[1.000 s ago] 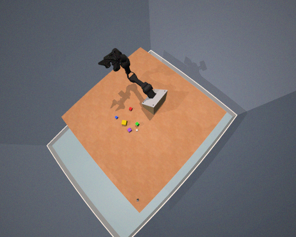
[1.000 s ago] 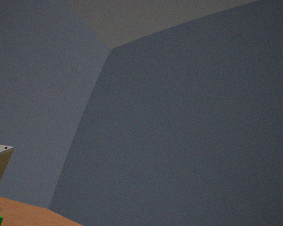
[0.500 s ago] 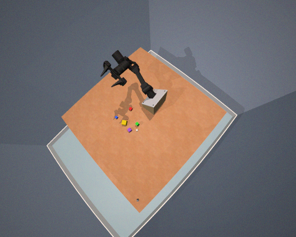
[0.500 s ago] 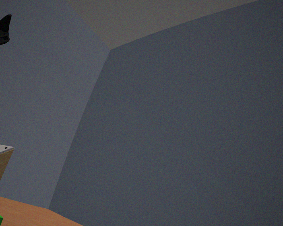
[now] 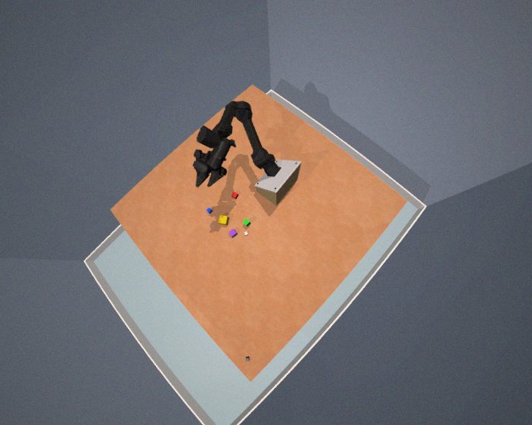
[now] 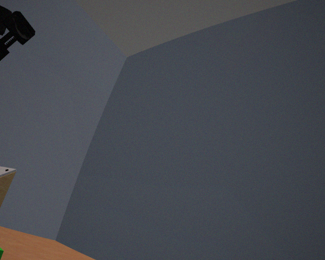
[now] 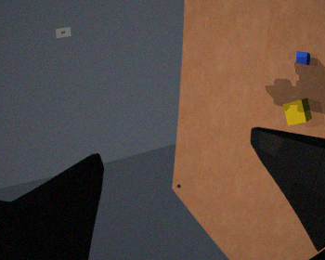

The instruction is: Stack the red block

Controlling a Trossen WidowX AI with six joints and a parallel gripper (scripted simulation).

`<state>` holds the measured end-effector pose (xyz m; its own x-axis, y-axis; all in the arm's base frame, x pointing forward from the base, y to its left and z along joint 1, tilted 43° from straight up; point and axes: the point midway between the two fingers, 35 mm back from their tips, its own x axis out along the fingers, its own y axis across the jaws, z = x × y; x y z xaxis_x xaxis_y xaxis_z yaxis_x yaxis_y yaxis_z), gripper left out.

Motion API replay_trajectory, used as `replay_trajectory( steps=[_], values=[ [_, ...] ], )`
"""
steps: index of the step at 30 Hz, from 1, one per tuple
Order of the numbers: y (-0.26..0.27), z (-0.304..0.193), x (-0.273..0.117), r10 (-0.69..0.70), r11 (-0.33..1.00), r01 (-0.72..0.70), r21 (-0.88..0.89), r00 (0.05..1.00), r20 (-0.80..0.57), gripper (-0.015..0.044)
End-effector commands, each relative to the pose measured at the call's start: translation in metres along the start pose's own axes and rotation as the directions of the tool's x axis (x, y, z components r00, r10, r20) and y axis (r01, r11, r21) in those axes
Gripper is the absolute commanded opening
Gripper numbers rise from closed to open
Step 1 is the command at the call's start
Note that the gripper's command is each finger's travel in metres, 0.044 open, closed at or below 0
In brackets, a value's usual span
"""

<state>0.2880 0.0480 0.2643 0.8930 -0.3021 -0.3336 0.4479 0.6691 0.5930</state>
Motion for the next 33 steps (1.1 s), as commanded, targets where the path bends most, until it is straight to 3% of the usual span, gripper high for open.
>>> replay_trajectory(
  steps=[1,6,11,15,20,23,33],
  values=[
    [-0.043,-0.009,0.027,-0.197,0.935,0.186,-0.302,0.980,-0.007,0.0440],
    [-0.094,-0.013,0.045,-0.402,0.743,0.319,-0.589,0.916,-0.012,0.0440],
    [-0.147,-0.016,0.052,-0.593,0.484,0.335,-0.808,0.805,-0.021,0.0440],
    [-0.189,-0.018,0.049,-0.727,0.280,0.251,-0.926,0.686,-0.034,0.0440],
    [-0.237,-0.021,0.038,-0.862,0.091,0.039,-0.995,0.503,-0.059,0.0440],
    [-0.257,-0.022,0.031,-0.909,0.042,-0.084,-0.996,0.410,-0.073,0.0440],
    [-0.257,-0.023,0.033,-0.912,0.040,-0.092,-0.995,0.404,-0.074,0.0440]
  ],
)
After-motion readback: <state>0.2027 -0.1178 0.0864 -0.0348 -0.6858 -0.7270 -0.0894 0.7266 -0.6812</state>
